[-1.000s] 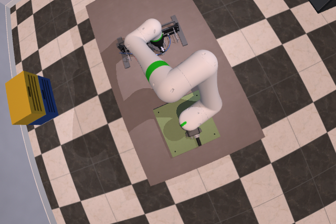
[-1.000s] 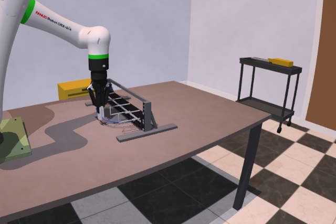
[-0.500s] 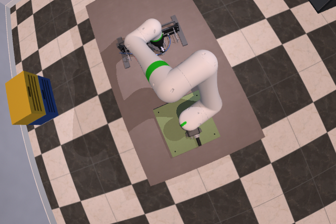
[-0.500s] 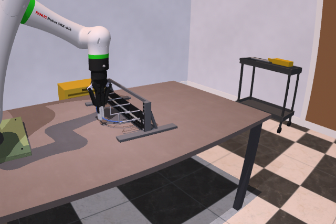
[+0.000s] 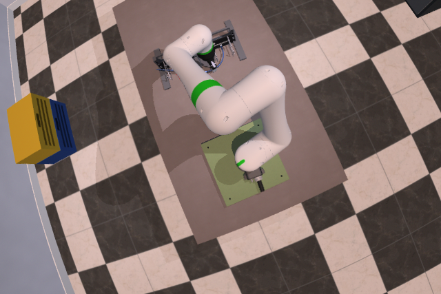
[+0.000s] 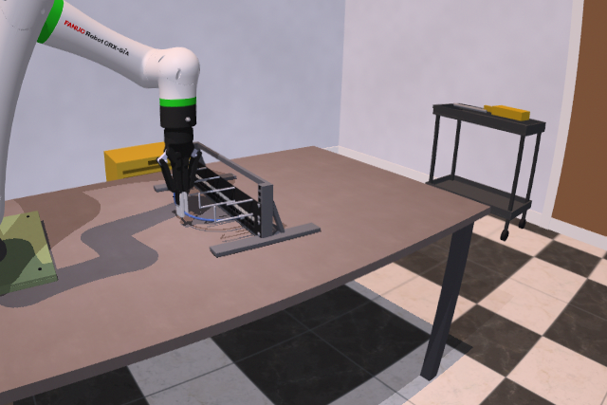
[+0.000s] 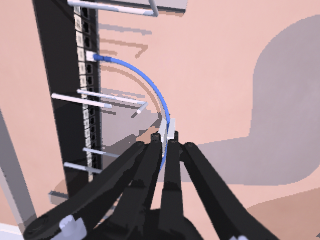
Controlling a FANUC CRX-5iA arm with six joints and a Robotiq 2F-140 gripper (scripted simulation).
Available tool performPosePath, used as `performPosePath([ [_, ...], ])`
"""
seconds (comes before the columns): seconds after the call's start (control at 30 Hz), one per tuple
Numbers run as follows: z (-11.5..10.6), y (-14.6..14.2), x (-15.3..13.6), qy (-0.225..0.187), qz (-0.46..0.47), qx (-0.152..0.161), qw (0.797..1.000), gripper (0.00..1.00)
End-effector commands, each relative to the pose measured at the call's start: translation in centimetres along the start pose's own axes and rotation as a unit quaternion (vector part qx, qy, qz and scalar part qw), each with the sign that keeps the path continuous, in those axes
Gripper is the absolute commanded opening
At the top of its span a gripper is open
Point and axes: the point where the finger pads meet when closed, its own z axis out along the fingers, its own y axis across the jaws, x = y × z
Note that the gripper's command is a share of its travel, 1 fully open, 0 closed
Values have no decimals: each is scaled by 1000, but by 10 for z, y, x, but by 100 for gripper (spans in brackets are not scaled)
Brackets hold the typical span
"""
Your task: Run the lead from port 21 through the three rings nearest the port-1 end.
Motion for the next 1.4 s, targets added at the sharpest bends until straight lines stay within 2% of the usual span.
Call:
performPosePath([
  [0.0, 0, 0, 0, 0, 0, 0, 1000, 0],
  [0.53, -9, 0, 0, 0, 0, 0, 1000, 0],
  [0.93, -30, 0, 0, 0, 0, 0, 1000, 0],
  [1.37, -64, 0, 0, 0, 0, 0, 1000, 0],
])
